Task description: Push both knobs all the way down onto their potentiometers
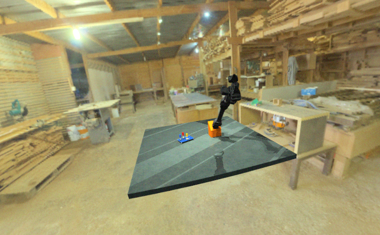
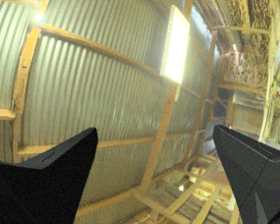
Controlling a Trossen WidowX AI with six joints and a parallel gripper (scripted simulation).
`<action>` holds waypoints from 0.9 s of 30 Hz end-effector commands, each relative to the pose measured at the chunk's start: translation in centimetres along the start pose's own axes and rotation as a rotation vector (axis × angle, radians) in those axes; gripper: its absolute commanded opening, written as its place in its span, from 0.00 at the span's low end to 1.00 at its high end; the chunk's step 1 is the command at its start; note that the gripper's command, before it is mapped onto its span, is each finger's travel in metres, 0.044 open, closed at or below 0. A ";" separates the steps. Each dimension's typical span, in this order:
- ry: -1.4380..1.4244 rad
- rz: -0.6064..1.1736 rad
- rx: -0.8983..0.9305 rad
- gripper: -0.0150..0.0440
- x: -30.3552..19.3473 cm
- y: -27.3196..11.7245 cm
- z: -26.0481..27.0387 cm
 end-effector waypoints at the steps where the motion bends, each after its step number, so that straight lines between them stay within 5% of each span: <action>1: -0.003 0.000 -0.002 0.89 0.0 0.0 0.0; 15: -0.274 -0.033 -0.205 0.26 4.0 -0.9 -5.6; 27: -0.532 -0.069 -0.429 0.25 9.5 -2.3 -10.6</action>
Point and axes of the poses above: the point midway between the two fingers, 35 mm back from their tips, its own y axis out along the fingers, its own z axis across the jaws, x = y × z, the point moved 7 cm from there along -y, back along the fingers, and after that the axes turned 6 degrees about y, right-handed, at the moved point
